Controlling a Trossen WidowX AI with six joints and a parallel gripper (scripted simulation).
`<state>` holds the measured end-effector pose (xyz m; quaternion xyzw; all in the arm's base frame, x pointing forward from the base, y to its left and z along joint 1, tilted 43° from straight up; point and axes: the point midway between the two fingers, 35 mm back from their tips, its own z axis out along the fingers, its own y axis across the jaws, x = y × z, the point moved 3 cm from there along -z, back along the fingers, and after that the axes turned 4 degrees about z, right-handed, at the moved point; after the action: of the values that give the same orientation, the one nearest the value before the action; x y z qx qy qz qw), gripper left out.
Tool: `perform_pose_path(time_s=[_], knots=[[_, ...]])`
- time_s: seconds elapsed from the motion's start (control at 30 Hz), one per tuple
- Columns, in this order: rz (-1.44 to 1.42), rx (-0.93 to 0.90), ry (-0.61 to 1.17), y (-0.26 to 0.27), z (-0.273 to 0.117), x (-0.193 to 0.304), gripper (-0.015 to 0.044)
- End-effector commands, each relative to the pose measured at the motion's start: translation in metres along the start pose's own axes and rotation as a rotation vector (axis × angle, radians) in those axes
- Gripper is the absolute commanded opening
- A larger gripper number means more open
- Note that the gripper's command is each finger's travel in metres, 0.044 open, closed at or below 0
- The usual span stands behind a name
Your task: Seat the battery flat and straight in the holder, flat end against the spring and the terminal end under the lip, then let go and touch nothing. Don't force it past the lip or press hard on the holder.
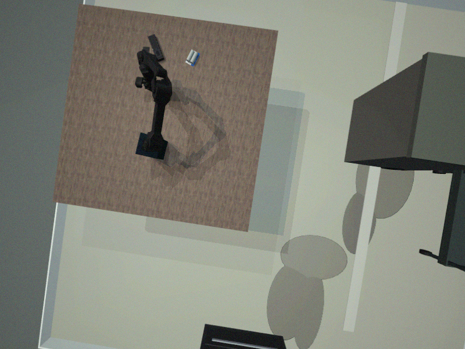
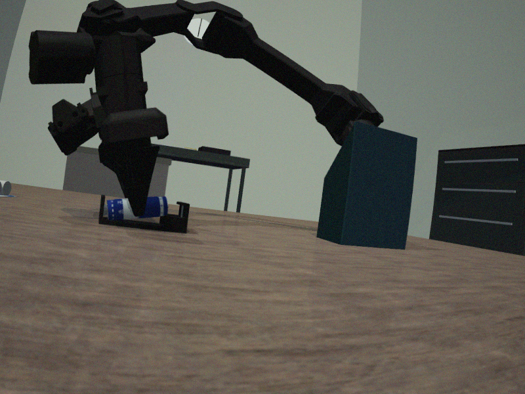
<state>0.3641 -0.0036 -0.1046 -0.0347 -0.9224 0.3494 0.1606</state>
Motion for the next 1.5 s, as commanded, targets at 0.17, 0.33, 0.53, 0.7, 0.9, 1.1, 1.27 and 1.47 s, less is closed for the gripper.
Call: perform_pose_path(time_s=[0.17, 0.33, 0.53, 0.7, 0.9, 1.1, 1.27, 1.47], knots=[[0.006, -0.004, -0.043, 0.0, 0.001, -0.002, 0.0075], [0.005, -0.006, -0.058, -0.001, 0.002, -0.001, 0.0075], [0.004, -0.008, -0.075, -0.002, 0.003, 0.001, 0.0075], [0.004, -0.01, -0.09, -0.002, 0.003, 0.002, 0.0075], [0.003, -0.013, -0.108, -0.003, 0.004, 0.004, 0.0075], [0.003, -0.016, -0.127, -0.004, 0.005, 0.006, 0.0075], [0.002, -0.018, -0.143, -0.004, 0.006, 0.008, 0.0075], [0.002, -0.021, -0.162, -0.005, 0.006, 0.01, 0.0075]])
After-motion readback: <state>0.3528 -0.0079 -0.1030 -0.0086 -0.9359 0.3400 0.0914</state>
